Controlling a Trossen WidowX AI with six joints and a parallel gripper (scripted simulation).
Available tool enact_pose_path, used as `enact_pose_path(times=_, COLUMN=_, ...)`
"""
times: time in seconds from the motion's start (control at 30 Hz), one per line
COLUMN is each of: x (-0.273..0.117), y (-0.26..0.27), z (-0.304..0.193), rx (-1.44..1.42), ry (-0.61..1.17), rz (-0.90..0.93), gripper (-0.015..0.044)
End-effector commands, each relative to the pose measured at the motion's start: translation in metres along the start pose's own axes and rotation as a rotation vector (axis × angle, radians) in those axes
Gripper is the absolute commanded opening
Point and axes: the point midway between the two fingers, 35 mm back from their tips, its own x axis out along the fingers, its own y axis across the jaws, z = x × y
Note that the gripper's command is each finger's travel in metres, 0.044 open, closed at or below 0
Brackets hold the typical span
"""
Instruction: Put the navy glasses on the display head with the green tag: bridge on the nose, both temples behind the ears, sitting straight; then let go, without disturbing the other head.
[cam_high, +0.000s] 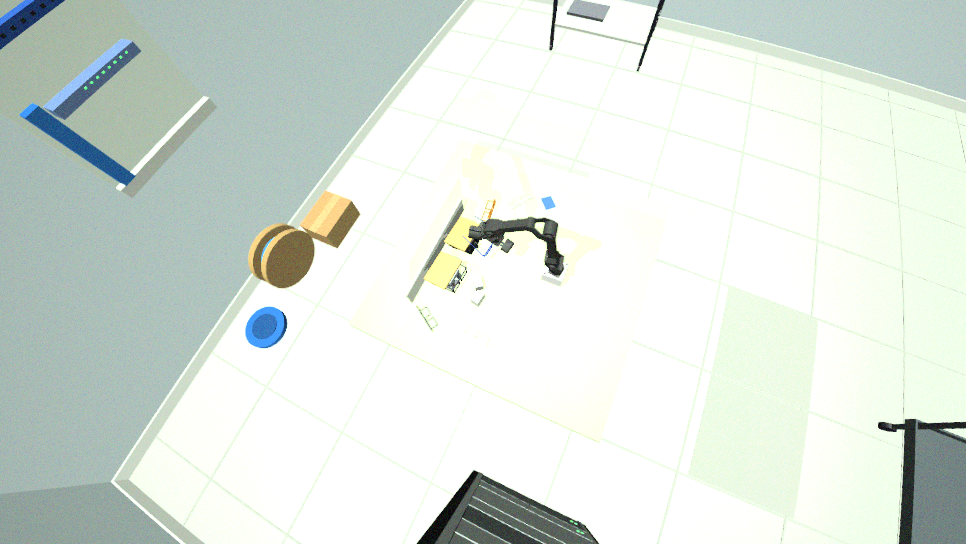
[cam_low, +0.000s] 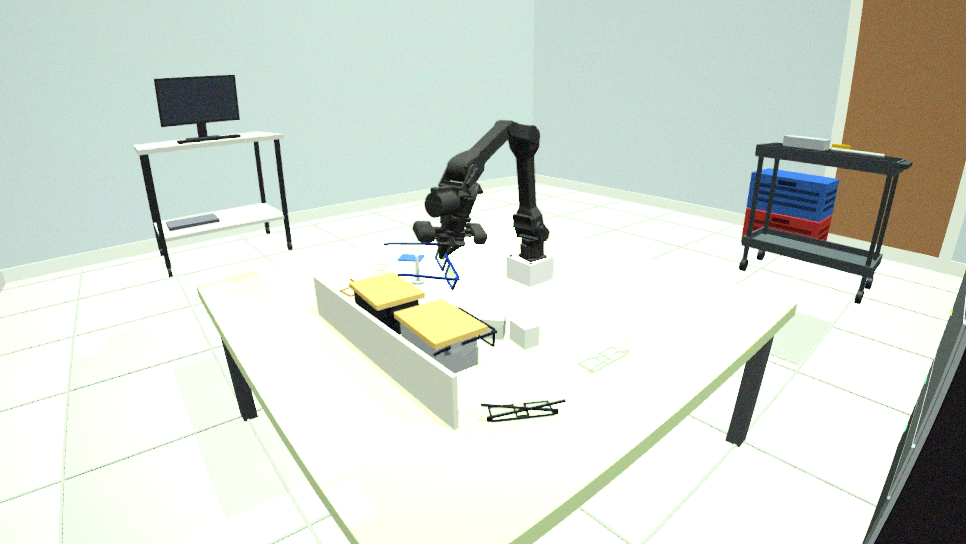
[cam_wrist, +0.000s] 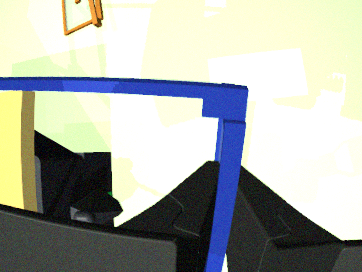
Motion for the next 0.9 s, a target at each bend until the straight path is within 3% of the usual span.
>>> enact_pose_path(times=0.0, x=-0.010, y=-0.004, z=-0.011, rx=0.019, ry=-0.005, rz=0.043, gripper=0.0000)
enact_pose_path(times=0.87, x=-0.072, y=-0.051, z=-0.092, rx=0.151, ry=0.069, rz=0.324, gripper=0.0000)
